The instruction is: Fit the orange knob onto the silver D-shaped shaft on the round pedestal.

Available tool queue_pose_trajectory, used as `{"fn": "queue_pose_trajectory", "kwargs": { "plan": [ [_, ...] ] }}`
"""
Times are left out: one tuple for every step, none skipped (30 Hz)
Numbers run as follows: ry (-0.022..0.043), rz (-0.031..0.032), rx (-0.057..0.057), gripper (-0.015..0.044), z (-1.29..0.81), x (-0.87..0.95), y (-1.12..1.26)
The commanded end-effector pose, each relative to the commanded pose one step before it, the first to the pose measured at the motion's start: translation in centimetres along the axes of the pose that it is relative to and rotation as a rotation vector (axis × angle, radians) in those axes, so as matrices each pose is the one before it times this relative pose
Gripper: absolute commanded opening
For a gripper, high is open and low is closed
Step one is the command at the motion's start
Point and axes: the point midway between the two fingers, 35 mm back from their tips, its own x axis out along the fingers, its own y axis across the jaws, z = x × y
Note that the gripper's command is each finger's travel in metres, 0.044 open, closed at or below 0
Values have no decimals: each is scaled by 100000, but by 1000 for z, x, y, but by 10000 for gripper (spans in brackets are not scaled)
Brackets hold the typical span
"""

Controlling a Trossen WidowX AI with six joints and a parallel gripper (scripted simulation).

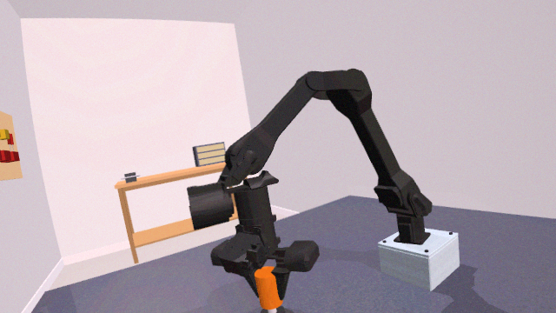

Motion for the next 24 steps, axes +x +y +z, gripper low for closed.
{"fn": "queue_pose_trajectory", "kwargs": {
  "plan": [
    [-106,-422,-561,0,-5,30,-46],
    [1,1,0,0,-11,0,14],
    [1,1,0,0,-8,0,10],
    [0,0,0,0,0,0,0],
    [0,0,0,0,0,0,0],
    [0,0,0,0,0,0,0],
    [0,0,0,0,0,0,0],
    [-2,-2,0,0,25,-84,-28],
    [-2,-2,0,0,25,-86,-28],
    [-2,-2,0,0,22,-66,-24],
    [-2,-2,0,0,21,-64,-23],
    [-2,-2,0,0,23,-65,-24],
    [-2,-2,0,0,23,-60,-23],
    [0,0,-882,0,2,-9,-2],
    [0,0,-1672,0,5,-10,-5],
    [0,0,-2829,0,11,-10,-11],
    [-1,-1,-3226,0,16,-9,-18],
    [-1,-1,-3867,0,21,-6,-25],
    [-1,-2,-4356,0,24,8,-32],
    [0,-1,-3072,0,13,34,-23],
    [1,0,-1041,0,-5,45,0],
    [1,1,0,0,-12,23,12],
    [1,1,0,0,-12,10,13],
    [1,1,0,0,-12,5,13]
  ]
}}
